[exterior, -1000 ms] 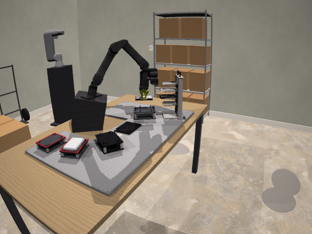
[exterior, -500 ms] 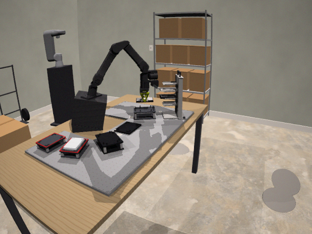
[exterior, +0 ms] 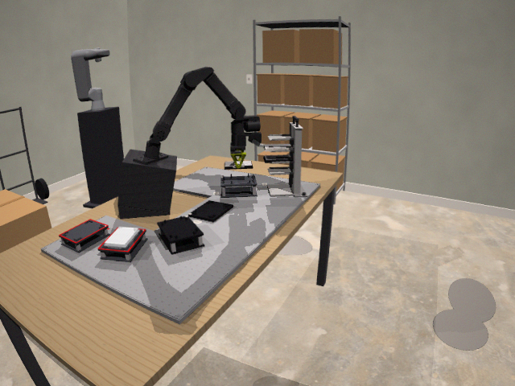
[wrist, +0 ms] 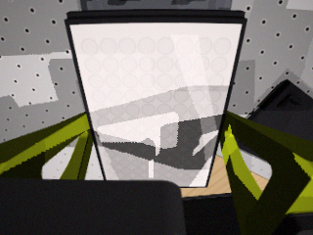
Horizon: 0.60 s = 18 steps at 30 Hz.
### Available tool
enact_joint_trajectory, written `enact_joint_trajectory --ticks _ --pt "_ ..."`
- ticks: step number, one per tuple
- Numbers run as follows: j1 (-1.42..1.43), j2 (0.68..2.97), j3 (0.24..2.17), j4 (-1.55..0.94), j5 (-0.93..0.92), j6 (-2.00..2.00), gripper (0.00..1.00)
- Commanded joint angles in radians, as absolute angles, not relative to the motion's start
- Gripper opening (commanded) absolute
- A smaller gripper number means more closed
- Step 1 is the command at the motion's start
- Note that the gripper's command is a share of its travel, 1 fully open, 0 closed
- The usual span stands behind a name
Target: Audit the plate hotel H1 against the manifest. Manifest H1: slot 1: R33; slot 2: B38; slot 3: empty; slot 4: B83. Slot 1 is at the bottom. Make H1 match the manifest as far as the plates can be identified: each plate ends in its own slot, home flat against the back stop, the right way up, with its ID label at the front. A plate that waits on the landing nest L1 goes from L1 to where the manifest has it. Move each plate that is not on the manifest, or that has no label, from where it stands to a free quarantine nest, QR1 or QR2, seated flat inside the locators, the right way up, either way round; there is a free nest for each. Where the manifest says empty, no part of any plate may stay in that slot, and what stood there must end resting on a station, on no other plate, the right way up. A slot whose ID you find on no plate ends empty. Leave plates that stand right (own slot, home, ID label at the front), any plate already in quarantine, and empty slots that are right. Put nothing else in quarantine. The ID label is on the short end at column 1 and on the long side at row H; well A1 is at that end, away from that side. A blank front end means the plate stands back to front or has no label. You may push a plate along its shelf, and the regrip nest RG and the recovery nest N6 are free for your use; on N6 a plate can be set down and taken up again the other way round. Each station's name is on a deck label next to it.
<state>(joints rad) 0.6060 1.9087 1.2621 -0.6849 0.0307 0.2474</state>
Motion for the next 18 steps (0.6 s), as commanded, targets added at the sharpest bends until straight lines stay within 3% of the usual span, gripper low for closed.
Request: enact_joint_trajectory --ticks 1,18 --pt "0.604 1.896 1.262 -0.682 0.031 0.246 0.86" --pt "0.593 1.928 1.227 -0.642 0.03 0.243 0.86"
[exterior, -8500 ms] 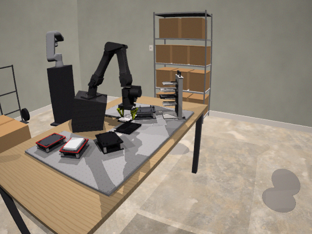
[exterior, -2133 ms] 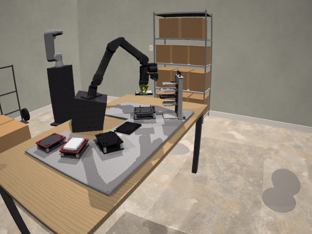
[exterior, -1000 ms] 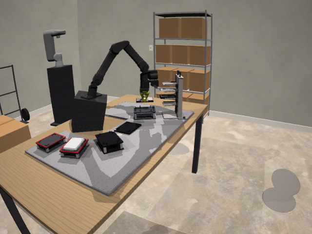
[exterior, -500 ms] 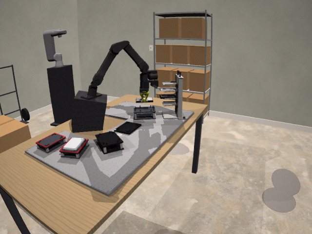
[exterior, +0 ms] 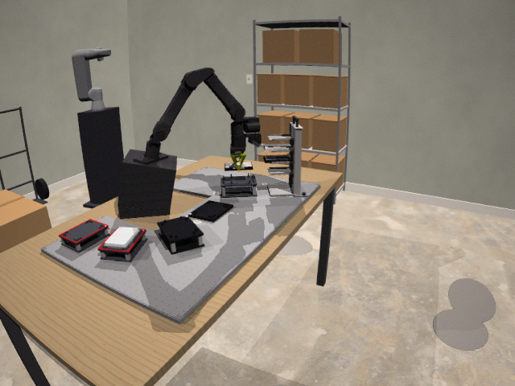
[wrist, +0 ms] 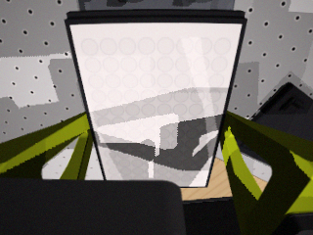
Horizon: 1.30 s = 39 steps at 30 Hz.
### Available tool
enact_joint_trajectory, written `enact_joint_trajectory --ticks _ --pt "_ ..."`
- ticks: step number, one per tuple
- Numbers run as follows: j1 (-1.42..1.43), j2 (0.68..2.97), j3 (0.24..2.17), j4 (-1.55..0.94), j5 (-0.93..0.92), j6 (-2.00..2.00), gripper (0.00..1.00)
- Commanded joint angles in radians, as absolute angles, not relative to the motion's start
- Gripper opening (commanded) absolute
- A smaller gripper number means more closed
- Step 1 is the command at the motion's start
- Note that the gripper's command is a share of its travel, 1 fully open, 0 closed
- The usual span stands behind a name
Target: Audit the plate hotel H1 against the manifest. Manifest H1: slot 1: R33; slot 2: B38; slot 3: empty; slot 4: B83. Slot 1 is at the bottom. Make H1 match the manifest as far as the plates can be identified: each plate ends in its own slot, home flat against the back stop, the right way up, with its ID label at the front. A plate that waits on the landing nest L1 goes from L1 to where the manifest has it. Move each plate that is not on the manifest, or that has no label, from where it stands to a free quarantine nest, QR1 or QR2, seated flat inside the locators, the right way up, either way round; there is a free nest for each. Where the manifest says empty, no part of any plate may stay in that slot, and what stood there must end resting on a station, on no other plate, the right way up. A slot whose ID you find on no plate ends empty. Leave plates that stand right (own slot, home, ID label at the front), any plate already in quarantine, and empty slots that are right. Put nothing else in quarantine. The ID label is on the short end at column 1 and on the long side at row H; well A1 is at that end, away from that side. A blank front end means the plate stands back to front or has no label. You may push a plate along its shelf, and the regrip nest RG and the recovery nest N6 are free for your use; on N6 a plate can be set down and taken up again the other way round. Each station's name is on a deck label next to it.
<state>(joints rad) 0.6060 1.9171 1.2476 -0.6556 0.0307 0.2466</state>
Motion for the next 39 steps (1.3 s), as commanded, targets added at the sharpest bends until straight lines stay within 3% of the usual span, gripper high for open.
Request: enact_joint_trajectory --ticks 1,39 --pt "0.593 1.928 1.227 -0.642 0.03 0.243 0.86" --pt "0.601 1.983 1.217 -0.565 0.029 0.243 0.86"
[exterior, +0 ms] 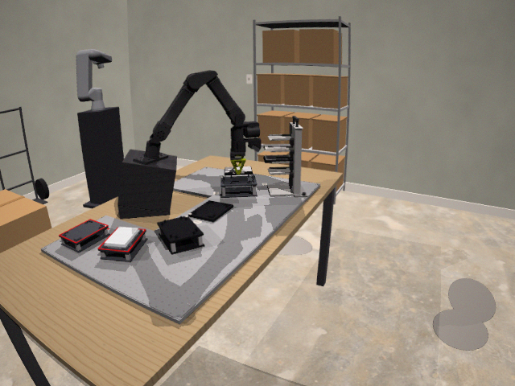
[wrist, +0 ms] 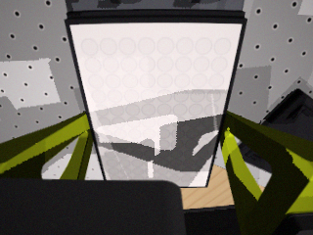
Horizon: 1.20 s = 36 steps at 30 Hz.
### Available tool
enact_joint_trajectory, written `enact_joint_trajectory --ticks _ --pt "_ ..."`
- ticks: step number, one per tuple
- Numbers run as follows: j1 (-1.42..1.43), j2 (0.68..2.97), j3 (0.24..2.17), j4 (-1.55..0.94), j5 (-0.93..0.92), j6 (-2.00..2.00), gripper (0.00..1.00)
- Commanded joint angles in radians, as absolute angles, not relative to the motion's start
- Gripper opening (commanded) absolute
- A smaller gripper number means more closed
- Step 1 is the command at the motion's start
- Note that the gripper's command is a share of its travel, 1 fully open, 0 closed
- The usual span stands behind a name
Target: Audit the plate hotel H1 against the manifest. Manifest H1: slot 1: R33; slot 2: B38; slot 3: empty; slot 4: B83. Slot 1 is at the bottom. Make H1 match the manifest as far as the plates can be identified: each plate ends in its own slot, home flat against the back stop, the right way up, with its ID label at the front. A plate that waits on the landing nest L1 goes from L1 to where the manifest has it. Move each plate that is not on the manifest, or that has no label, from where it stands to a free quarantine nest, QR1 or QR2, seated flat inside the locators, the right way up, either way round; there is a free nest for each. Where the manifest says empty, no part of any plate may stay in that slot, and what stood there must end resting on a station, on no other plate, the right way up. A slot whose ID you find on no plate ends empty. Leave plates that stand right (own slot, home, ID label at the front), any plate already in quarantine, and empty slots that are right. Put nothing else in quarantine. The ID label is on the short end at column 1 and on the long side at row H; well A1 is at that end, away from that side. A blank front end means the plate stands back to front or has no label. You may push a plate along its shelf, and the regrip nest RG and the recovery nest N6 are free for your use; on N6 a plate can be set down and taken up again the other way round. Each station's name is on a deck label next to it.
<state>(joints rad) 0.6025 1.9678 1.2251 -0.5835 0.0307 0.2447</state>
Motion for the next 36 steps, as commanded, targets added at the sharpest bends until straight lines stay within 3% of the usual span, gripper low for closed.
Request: enact_joint_trajectory --ticks 1,36 --pt "0.601 1.985 1.211 -0.562 0.029 0.243 0.86" --pt "0.596 2.042 1.224 -0.499 0.029 0.241 0.86"
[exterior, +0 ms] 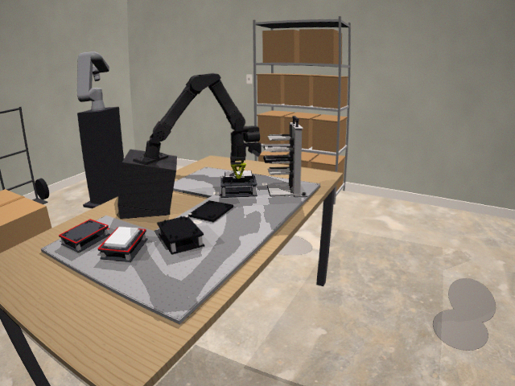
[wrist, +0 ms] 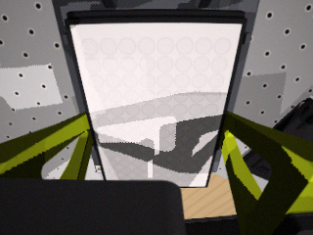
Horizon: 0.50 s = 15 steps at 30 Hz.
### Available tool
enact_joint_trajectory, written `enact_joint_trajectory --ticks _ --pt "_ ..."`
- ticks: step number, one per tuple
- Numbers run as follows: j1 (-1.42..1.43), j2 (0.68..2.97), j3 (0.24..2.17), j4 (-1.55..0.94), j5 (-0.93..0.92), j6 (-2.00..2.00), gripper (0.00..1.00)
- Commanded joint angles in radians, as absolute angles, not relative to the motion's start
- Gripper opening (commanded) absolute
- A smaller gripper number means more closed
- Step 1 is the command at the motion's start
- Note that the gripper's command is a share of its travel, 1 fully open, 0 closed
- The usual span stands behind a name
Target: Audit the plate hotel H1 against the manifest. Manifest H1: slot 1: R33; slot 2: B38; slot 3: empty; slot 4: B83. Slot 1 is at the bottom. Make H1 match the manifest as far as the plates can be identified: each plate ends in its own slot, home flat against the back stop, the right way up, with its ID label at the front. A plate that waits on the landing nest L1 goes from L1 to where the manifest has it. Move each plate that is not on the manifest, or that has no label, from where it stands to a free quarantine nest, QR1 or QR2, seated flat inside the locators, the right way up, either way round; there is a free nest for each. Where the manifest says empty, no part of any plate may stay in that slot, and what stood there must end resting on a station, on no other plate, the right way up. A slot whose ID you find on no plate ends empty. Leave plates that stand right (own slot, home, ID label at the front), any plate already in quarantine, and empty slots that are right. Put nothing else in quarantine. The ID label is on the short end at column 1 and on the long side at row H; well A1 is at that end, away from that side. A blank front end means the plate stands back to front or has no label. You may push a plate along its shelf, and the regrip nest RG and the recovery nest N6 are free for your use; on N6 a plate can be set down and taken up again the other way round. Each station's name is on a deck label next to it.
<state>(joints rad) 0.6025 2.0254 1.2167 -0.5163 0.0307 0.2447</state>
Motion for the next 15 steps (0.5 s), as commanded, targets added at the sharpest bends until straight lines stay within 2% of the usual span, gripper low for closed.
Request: enact_joint_trajectory --ticks 1,15 --pt "0.596 2.044 1.219 -0.497 0.029 0.241 0.86" --pt "0.592 2.065 1.2 -0.474 0.028 0.24 0.86"
